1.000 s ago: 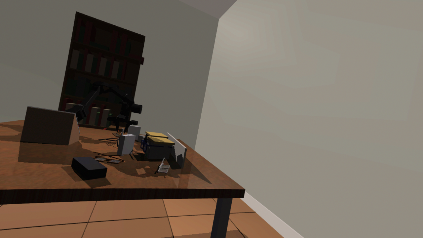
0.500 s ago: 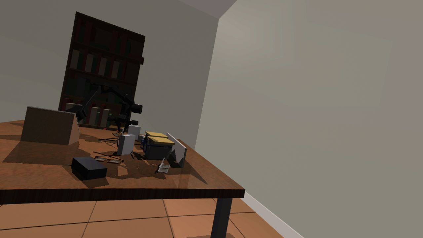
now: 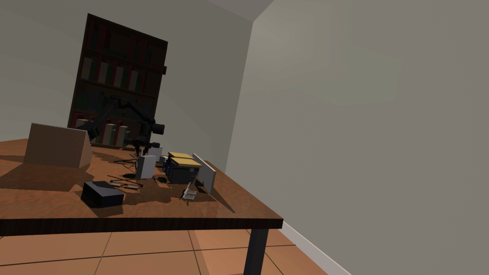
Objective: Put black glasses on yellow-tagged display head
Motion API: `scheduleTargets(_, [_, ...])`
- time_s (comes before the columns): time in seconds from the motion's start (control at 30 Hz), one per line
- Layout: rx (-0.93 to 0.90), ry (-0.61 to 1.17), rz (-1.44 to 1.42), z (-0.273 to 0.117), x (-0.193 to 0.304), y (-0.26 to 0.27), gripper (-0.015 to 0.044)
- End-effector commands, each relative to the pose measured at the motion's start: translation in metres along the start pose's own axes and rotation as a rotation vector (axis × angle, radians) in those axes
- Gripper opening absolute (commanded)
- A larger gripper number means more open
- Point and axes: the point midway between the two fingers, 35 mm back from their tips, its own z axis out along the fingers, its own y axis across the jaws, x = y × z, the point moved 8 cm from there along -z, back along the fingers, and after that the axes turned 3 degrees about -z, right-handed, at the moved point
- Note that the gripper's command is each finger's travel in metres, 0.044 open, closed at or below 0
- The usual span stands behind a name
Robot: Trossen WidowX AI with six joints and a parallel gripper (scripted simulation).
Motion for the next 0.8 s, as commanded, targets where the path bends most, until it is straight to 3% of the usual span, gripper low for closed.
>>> scheduleTargets(0.0, [0.004, 0.005, 0.011, 0.008, -0.001, 0.0, 0.012])
scheduleTargets(0.77, [0.004, 0.009, 0.011, 0.038, 0.0, 0.001, 0.012])
